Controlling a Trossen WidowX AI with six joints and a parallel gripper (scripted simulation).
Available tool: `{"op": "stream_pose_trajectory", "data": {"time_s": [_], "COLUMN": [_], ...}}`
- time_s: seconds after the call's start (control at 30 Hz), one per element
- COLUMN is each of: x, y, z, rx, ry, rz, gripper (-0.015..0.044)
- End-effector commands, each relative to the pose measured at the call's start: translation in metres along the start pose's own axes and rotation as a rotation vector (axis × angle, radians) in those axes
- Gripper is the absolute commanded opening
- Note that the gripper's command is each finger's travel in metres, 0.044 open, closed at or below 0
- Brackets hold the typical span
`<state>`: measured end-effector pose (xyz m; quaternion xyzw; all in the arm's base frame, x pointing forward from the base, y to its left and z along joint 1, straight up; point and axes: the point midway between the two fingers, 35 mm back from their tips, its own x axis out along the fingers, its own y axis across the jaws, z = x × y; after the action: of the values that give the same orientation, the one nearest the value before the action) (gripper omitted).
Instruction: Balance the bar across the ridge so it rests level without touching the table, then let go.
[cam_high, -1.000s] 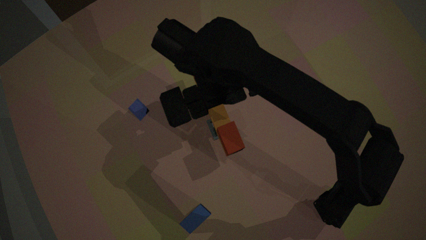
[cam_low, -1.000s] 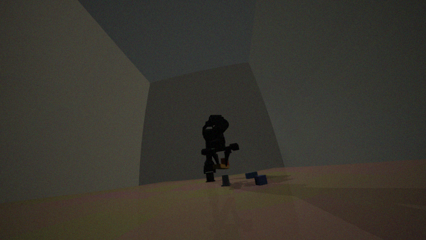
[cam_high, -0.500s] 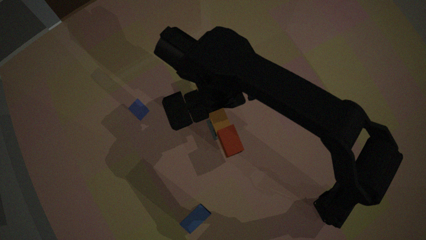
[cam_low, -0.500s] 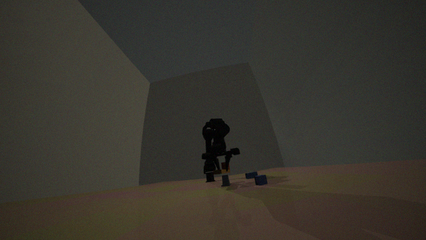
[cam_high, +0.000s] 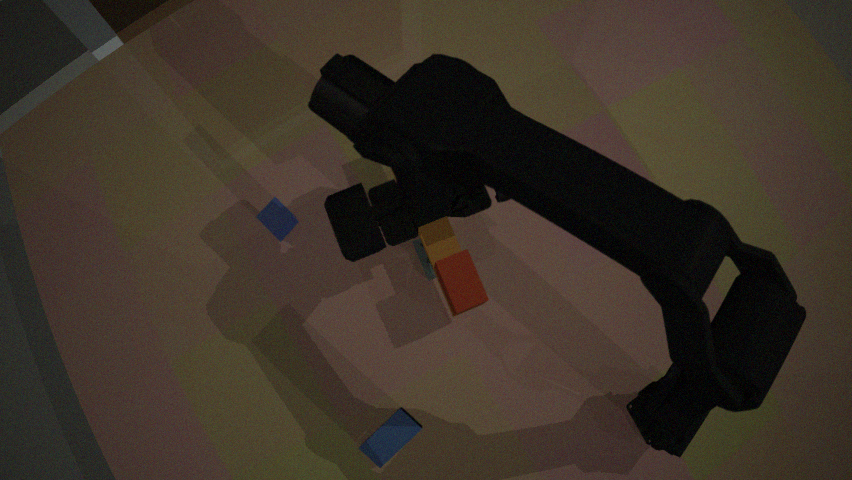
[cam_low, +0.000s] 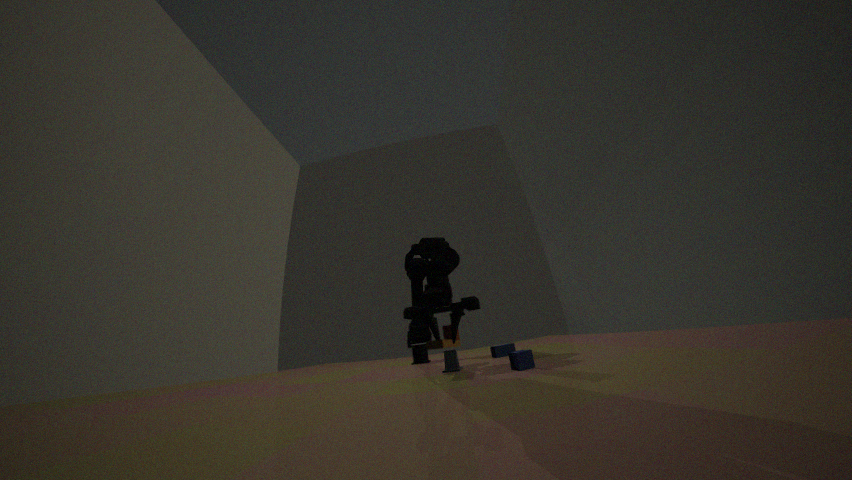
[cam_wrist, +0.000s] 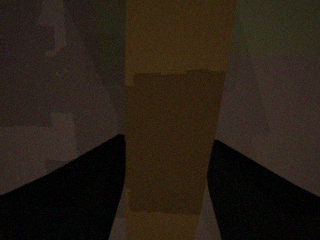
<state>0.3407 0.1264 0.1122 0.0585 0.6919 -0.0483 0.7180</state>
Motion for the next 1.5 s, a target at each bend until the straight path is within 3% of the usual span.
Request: {"op": "stream_pose_trajectory", "data": {"time_s": [0.0,1.47], "x": [0.0003,0.0040], "y": [0.0005,0.0005], "z": [-0.0003,-0.0005], "rx": [-0.001,-0.001], "ry": [0.002,0.002], "rz": [0.002,0.002], "gripper": [0.0000,0.0000]}}
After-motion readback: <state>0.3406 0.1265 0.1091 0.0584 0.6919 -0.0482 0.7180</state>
